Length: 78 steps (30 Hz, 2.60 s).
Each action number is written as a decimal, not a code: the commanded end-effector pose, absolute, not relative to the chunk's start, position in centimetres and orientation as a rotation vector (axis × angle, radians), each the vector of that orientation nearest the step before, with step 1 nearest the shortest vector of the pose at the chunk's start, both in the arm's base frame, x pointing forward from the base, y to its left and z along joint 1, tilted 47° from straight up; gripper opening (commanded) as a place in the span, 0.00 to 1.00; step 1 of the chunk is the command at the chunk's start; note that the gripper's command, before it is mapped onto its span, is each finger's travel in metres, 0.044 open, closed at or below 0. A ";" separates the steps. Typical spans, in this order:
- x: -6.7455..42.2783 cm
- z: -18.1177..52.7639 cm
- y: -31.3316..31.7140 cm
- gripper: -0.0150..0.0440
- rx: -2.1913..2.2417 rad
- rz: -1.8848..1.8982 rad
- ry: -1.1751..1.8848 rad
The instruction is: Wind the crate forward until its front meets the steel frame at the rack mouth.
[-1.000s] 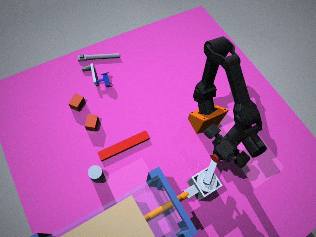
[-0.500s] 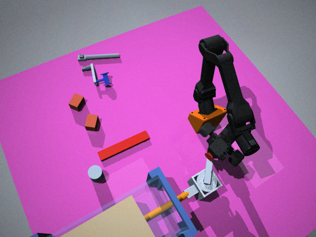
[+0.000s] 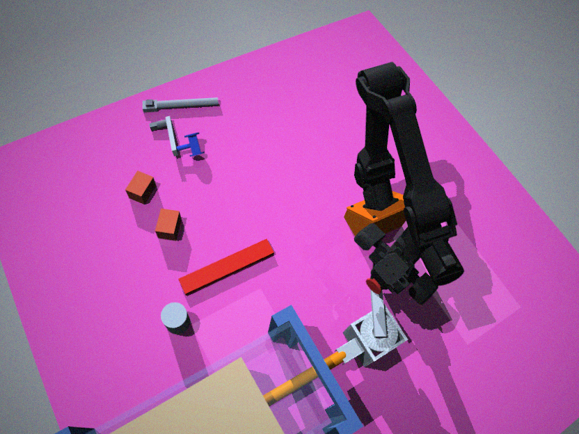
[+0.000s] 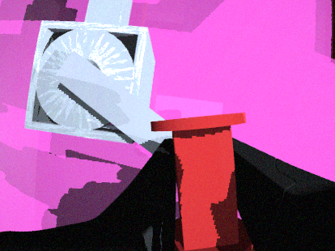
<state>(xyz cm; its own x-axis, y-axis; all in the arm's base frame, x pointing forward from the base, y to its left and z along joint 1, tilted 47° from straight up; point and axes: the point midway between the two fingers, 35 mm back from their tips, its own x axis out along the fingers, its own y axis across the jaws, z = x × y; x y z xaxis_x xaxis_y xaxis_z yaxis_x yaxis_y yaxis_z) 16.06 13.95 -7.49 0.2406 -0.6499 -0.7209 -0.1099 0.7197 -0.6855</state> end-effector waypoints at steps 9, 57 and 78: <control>17.7 -7.2 12.8 0.25 -0.722 -0.428 1.282; 23.4 -7.4 11.6 0.25 -0.722 -0.430 1.278; 25.8 -8.2 11.8 0.25 -0.721 -0.431 1.277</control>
<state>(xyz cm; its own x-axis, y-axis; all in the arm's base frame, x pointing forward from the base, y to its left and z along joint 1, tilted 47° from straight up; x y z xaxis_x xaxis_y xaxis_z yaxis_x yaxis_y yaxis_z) 25.05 11.82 -7.72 0.2557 -0.6602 -0.7062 -0.1130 0.7051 -0.7001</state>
